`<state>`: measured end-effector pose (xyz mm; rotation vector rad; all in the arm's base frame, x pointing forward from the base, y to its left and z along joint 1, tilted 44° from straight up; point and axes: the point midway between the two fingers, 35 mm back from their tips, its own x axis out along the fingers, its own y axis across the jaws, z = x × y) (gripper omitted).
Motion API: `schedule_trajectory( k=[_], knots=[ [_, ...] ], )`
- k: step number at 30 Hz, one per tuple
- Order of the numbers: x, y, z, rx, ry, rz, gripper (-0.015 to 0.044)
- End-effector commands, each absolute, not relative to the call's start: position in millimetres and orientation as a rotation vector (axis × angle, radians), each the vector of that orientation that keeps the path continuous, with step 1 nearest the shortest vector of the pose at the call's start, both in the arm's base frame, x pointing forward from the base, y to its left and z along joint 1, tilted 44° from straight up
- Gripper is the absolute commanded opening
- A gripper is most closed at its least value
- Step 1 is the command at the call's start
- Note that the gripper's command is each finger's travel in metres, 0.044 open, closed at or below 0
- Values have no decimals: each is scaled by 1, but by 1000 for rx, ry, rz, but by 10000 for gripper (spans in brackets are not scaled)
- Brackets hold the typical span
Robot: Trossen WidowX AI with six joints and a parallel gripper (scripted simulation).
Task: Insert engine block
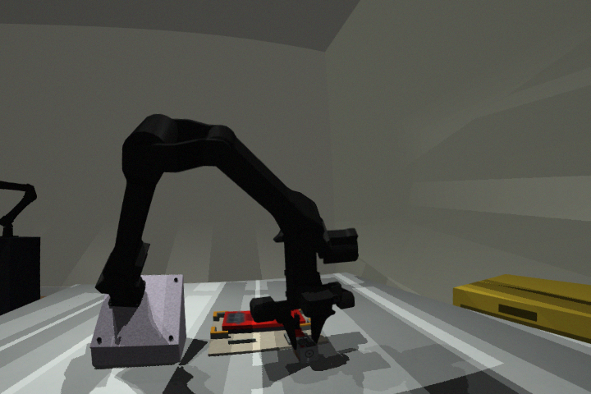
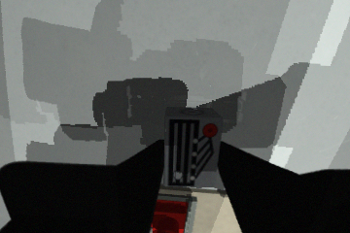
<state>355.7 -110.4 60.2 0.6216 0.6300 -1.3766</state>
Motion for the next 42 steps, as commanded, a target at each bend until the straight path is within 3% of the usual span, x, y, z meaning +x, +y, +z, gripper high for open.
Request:
schedule_trajectory(
  k=[1,42],
  knots=[
    [358,-104,68,639,619,-1363,0],
    [349,-30,137,554,694,-1368,0]
  ],
)
